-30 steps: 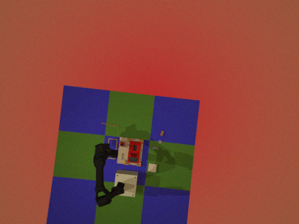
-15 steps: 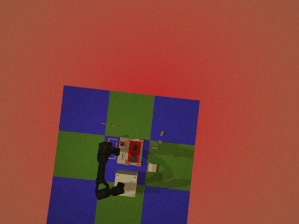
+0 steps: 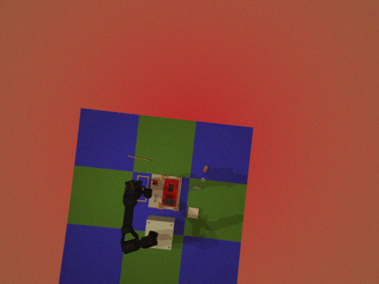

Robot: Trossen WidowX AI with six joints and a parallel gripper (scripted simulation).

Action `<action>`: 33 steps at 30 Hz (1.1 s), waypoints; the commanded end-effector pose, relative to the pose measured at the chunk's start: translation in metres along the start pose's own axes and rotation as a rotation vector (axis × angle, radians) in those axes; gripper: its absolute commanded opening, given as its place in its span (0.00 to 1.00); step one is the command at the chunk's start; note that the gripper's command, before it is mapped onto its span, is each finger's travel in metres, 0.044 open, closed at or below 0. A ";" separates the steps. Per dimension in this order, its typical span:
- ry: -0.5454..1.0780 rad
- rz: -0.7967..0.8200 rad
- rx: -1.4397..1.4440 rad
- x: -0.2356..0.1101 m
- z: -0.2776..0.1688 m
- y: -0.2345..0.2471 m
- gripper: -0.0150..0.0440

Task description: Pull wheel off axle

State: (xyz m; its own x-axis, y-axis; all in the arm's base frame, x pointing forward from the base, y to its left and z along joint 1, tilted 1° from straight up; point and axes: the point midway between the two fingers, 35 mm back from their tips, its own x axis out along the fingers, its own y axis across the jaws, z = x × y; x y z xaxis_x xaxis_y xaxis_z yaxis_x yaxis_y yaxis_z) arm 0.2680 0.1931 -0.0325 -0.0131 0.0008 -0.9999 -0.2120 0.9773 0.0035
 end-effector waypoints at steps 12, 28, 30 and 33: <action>-0.016 0.007 0.002 -0.056 -0.004 -0.002 0.90; -0.009 0.006 0.005 -0.099 -0.079 -0.035 1.00; -0.009 0.006 0.005 -0.099 -0.079 -0.035 1.00; -0.009 0.006 0.005 -0.099 -0.079 -0.035 1.00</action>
State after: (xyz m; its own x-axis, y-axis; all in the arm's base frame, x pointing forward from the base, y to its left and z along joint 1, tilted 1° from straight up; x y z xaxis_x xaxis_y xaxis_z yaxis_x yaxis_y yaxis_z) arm 0.2035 0.1447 0.0680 0.0003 0.0102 -0.9999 -0.2050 0.9787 0.0099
